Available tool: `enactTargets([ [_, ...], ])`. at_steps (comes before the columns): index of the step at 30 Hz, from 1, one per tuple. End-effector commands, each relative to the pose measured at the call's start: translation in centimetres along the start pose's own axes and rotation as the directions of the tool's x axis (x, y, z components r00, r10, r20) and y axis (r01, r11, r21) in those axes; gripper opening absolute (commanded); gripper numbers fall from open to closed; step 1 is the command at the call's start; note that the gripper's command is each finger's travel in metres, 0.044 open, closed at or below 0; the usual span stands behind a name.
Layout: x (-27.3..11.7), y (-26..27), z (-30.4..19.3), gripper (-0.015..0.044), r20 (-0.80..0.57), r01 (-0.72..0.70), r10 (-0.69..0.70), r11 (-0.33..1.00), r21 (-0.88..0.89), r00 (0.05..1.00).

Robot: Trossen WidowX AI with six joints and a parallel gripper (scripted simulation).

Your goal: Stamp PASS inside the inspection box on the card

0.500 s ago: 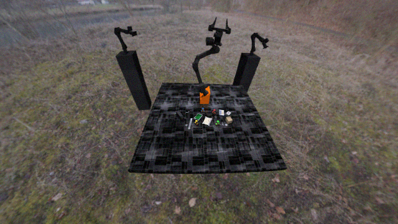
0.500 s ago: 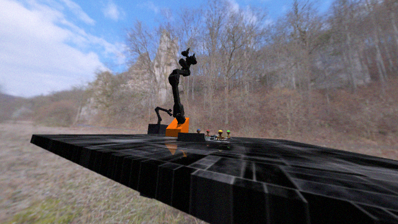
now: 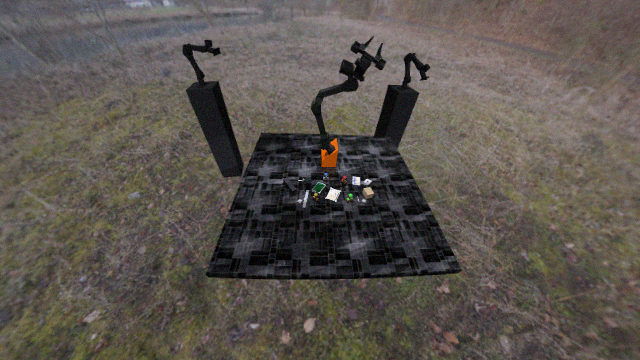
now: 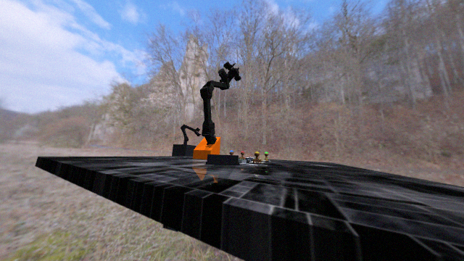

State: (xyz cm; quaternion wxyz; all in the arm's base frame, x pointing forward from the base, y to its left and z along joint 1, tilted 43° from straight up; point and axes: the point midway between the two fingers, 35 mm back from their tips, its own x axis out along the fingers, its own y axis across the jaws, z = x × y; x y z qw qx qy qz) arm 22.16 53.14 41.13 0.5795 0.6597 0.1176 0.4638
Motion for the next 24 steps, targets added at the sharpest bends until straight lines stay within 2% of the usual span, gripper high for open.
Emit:
enactTargets([
  [1, 0.6, -5.6, 3.7, 0.0217, 0.039, 0.144, -0.141, 0.985, -0.096, 0.989],
  [6, 0.4, -10.5, 7.0, 0.0217, 0.095, 0.298, -0.284, 0.936, -0.189, 0.954],
  [13, -2.0, -19.1, 13.7, 0.0217, 0.223, 0.575, -0.531, 0.751, -0.324, 0.818],
  [18, -5.1, -24.4, 18.7, 0.0217, 0.316, 0.739, -0.672, 0.559, -0.375, 0.669],
  [24, -10.3, -29.8, 24.8, 0.0217, 0.418, 0.876, -0.795, 0.278, -0.393, 0.440],
])
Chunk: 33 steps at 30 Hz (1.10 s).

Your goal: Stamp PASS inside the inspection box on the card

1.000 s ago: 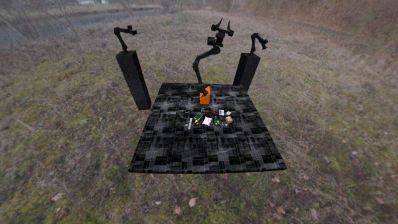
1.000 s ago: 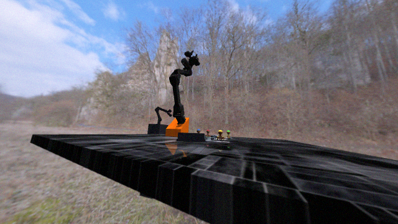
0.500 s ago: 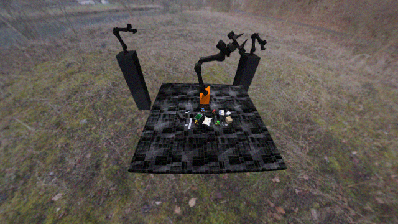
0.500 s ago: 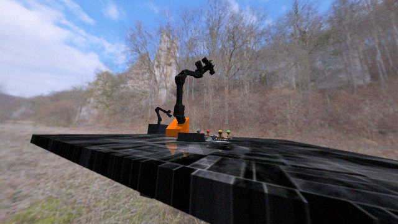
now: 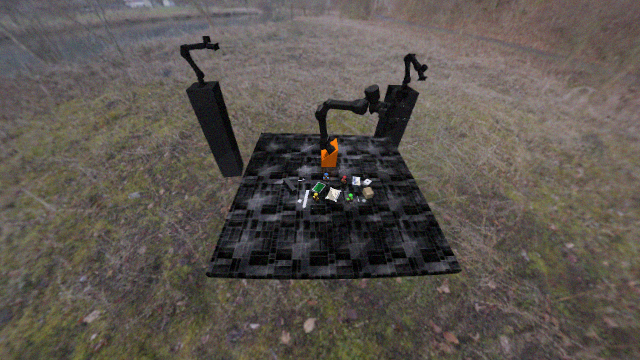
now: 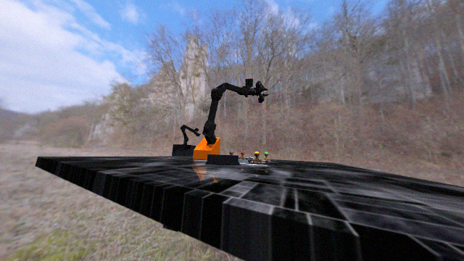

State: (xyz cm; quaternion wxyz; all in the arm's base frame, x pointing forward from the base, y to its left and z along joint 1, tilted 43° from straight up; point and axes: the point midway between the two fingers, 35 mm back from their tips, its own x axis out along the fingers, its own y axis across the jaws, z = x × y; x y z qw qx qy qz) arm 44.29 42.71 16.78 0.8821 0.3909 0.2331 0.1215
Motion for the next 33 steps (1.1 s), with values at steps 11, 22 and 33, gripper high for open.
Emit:
enactTargets([
  [11, 1.6, -22.9, 5.1, 0.0217, 0.000, 0.619, -0.657, 0.710, -0.336, 0.754],
  [22, -5.9, -38.5, 9.0, 0.0217, -0.033, 0.775, -0.966, 0.226, -0.590, 0.256],
  [33, -14.1, -45.7, 11.1, 0.0217, -0.073, 0.642, -0.987, -0.036, -0.766, -0.142],
])
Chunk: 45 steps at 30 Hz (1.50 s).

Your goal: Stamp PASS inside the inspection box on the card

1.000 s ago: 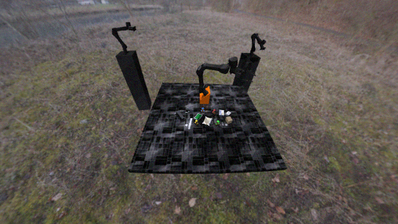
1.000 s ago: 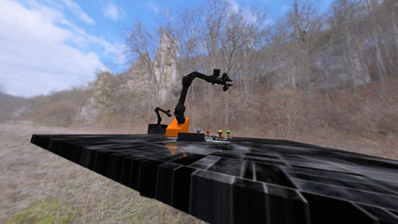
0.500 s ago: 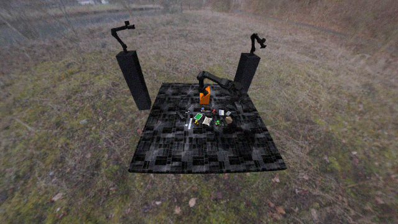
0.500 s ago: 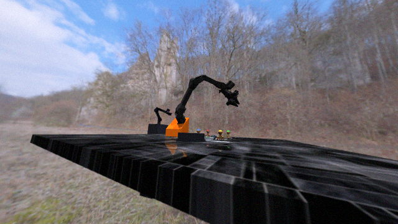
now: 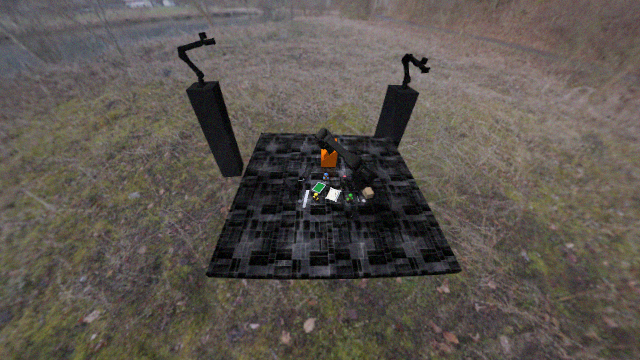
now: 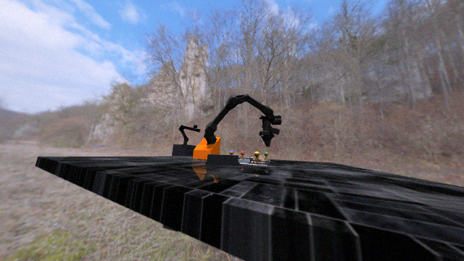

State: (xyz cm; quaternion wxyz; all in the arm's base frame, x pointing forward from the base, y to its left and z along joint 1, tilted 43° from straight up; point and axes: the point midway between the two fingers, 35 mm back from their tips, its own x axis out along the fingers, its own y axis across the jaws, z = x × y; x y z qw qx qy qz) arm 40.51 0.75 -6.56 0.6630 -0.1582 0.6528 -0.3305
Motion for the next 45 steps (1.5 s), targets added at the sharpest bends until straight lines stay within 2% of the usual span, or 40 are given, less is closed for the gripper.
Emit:
enactTargets([
  [1, 0.6, -1.1, -1.0, 0.0217, -0.048, 0.043, -0.046, 0.997, -0.063, 0.998],
  [11, 0.9, -1.1, -1.0, 0.0217, -0.048, 0.043, -0.046, 0.997, -0.063, 0.998],
  [45, 6.4, -1.4, -1.1, 0.0217, -0.047, 0.045, -0.048, 0.997, -0.063, 0.998],
])
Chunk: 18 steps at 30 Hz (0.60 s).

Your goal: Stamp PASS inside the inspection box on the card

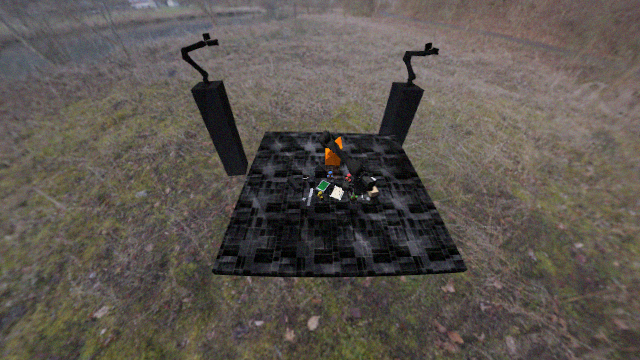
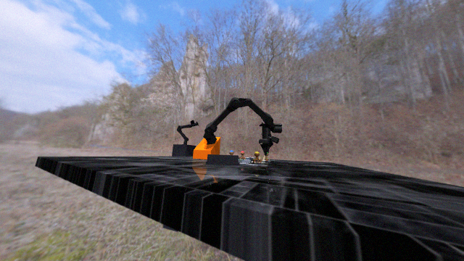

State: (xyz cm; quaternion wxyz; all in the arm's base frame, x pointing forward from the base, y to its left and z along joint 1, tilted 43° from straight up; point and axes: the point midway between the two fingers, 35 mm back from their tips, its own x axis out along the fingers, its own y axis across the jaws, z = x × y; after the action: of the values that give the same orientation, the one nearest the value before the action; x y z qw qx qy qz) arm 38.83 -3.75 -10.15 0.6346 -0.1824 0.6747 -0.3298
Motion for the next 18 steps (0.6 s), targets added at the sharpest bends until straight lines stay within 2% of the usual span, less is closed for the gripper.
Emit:
enactTargets([
  [1, 0.8, 0.0, 0.0, 0.0217, 0.002, 0.004, -0.004, 1.000, -0.006, 1.000],
  [14, 2.3, -0.1, -0.1, 0.0217, 0.001, 0.006, -0.006, 1.000, -0.006, 1.000],
  [18, 2.1, -0.1, -0.1, 0.0190, -0.002, 0.003, -0.003, 1.000, 0.000, 1.000],
])
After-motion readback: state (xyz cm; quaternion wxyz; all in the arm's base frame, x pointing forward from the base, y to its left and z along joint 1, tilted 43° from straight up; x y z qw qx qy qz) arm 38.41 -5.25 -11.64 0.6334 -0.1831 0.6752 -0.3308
